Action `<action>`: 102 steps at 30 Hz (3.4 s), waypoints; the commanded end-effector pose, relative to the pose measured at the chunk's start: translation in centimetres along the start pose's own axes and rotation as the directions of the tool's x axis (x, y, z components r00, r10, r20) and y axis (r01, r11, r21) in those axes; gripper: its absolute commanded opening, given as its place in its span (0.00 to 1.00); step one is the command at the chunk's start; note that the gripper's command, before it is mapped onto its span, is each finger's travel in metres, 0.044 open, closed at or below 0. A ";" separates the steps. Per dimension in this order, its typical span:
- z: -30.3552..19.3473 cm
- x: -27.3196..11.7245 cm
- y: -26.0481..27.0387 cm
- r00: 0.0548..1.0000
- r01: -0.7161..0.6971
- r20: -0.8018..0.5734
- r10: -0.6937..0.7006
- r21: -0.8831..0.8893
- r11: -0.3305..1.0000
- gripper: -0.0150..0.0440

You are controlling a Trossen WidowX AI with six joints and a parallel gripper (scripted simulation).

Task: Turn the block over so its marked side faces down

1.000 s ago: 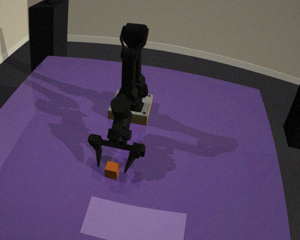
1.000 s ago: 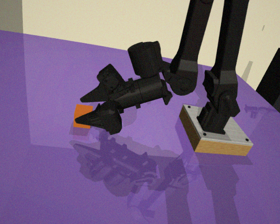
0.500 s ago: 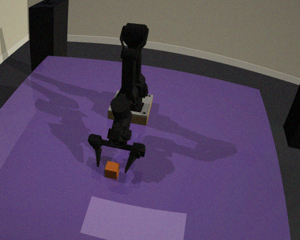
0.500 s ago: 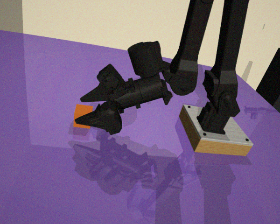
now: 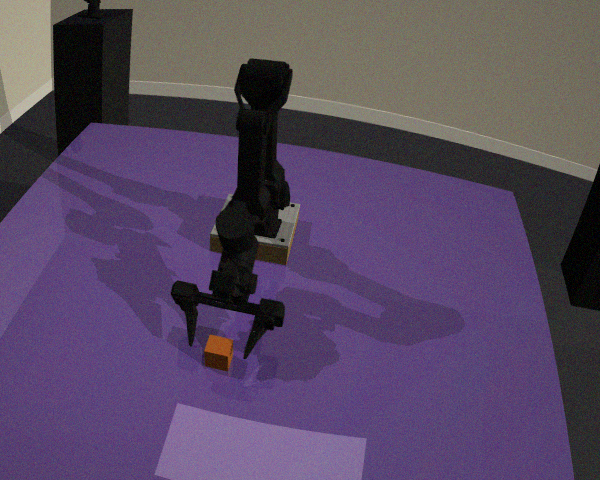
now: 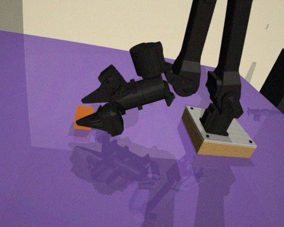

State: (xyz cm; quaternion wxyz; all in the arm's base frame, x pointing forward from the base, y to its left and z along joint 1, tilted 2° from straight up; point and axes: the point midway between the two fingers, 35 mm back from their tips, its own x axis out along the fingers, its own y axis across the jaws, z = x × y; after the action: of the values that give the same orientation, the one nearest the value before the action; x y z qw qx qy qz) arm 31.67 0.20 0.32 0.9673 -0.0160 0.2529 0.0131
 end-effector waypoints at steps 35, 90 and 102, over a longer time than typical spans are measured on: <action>6.6 -4.2 0.0 0.765 -0.005 -0.643 0.003 -0.001 1.000 1.00; 1.6 1.3 0.0 0.487 -0.005 -0.873 0.000 -0.003 1.000 0.87; 1.6 1.3 0.0 0.487 -0.005 -0.873 0.000 -0.003 1.000 0.50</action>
State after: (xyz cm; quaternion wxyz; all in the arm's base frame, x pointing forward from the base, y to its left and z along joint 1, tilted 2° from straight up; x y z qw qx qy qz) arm 33.59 0.32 1.11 0.7062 -0.0206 0.7077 0.0050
